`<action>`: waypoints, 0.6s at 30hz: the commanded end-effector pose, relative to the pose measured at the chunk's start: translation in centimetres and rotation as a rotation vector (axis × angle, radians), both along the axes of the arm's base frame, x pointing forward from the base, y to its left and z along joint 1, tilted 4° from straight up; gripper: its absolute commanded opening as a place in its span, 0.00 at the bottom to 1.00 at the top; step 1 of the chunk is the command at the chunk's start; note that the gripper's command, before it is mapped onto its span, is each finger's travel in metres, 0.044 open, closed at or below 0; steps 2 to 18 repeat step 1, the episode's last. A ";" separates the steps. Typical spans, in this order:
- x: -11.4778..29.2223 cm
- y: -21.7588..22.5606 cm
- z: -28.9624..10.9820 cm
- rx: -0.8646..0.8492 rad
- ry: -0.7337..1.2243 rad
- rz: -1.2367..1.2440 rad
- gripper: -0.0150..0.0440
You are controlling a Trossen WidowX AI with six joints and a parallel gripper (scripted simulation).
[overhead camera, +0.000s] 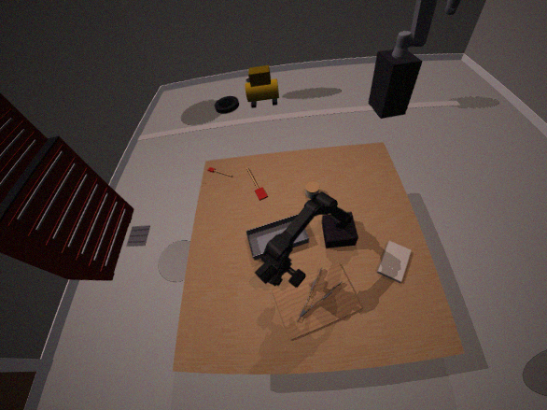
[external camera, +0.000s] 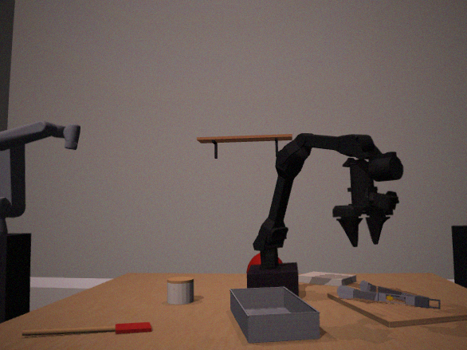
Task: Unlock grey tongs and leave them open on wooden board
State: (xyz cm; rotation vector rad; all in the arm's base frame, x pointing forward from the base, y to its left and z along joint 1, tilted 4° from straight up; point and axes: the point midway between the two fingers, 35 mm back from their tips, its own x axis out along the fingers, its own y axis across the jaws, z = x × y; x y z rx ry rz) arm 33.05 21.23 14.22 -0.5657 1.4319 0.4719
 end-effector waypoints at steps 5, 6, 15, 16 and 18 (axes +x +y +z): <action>-0.1 0.0 0.0 -0.002 0.003 -0.005 1.00; -0.1 0.0 0.0 -0.002 0.003 -0.005 1.00; -0.1 0.0 0.0 -0.002 0.003 -0.005 1.00; -0.1 0.0 0.0 -0.002 0.003 -0.005 1.00; -0.1 0.0 0.0 -0.002 0.003 -0.005 1.00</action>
